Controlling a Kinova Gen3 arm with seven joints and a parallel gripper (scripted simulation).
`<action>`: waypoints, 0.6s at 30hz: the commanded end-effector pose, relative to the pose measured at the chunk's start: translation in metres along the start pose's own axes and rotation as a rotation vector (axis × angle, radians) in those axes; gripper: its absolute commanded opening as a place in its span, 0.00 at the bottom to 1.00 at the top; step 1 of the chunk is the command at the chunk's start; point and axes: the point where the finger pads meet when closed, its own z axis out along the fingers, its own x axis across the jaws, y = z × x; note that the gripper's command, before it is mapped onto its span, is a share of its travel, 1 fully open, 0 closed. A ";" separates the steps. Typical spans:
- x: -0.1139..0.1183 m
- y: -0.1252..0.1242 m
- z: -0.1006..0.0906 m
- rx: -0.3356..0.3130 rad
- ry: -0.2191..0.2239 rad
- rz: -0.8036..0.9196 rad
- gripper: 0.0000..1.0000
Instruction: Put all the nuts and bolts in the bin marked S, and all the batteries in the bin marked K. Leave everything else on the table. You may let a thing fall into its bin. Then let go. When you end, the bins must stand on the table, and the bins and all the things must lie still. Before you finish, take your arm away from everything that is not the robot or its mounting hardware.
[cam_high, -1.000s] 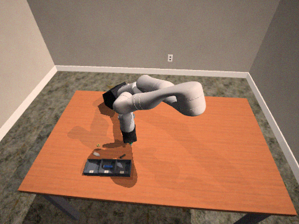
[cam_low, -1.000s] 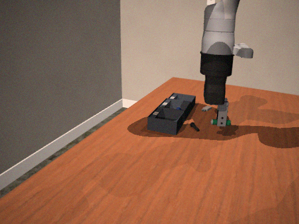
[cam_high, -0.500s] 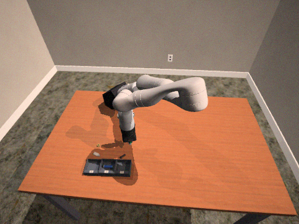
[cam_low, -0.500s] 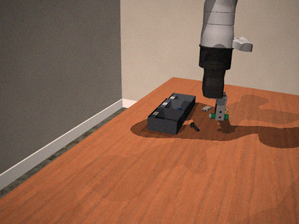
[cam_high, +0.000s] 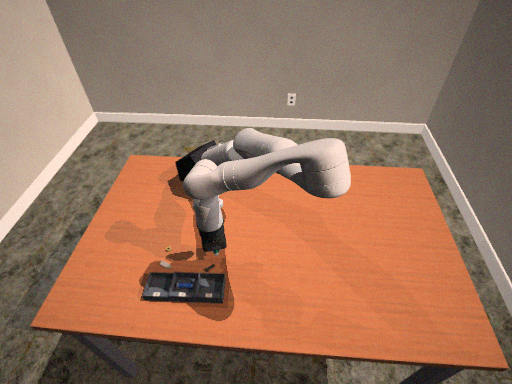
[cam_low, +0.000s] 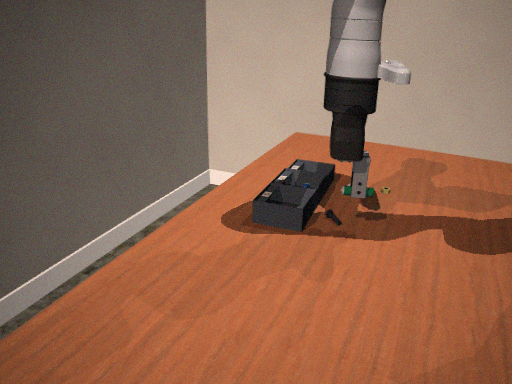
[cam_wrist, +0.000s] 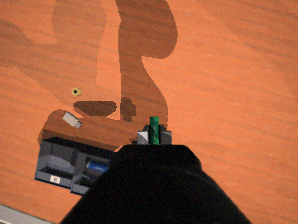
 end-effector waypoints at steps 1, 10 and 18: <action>-0.013 0.006 0.001 0.004 -0.002 0.001 0.31; -0.051 0.037 0.001 0.004 -0.002 0.001 0.31; -0.080 0.059 0.001 0.004 -0.002 -0.299 0.31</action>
